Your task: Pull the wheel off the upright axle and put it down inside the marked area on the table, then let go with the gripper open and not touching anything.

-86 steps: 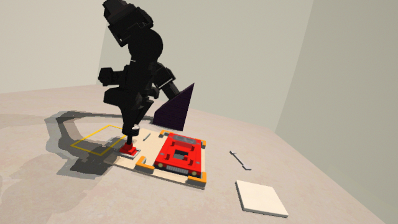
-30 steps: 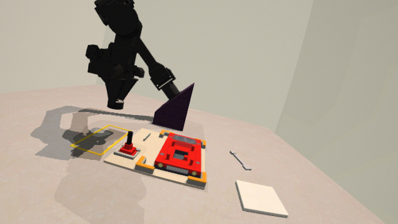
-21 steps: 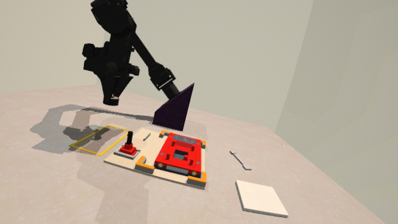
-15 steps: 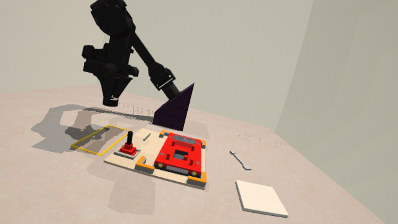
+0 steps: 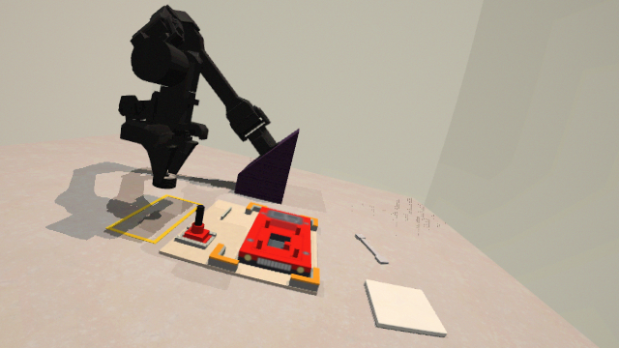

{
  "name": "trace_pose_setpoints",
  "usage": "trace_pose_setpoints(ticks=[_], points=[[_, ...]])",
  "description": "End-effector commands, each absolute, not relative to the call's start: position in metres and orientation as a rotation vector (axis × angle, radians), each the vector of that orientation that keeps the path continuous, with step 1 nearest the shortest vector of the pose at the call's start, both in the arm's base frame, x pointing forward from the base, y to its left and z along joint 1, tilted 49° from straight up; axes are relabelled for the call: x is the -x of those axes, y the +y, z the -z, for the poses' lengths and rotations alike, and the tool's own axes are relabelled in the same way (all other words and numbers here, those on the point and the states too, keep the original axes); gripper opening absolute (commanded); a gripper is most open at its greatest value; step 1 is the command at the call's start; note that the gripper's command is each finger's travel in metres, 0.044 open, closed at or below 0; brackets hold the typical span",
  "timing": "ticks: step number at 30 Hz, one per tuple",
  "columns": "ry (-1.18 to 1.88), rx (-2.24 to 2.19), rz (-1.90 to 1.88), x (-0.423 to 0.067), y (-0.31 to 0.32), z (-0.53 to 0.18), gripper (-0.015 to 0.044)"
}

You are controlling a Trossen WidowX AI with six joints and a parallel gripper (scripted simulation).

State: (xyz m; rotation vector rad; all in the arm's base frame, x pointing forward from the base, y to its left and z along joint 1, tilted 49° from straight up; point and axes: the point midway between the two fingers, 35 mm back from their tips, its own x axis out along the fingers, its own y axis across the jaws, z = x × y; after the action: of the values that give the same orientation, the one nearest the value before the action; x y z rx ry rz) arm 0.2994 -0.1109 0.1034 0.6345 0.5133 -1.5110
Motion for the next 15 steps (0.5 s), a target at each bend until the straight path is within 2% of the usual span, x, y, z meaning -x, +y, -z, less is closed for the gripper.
trace_pose_setpoints(ticks=[1,15], points=[[0.521,-0.621,1.519,-0.297,-0.130,-0.086,0.0000],[0.515,-0.614,1.521,-0.294,-0.159,-0.063,0.0000]])
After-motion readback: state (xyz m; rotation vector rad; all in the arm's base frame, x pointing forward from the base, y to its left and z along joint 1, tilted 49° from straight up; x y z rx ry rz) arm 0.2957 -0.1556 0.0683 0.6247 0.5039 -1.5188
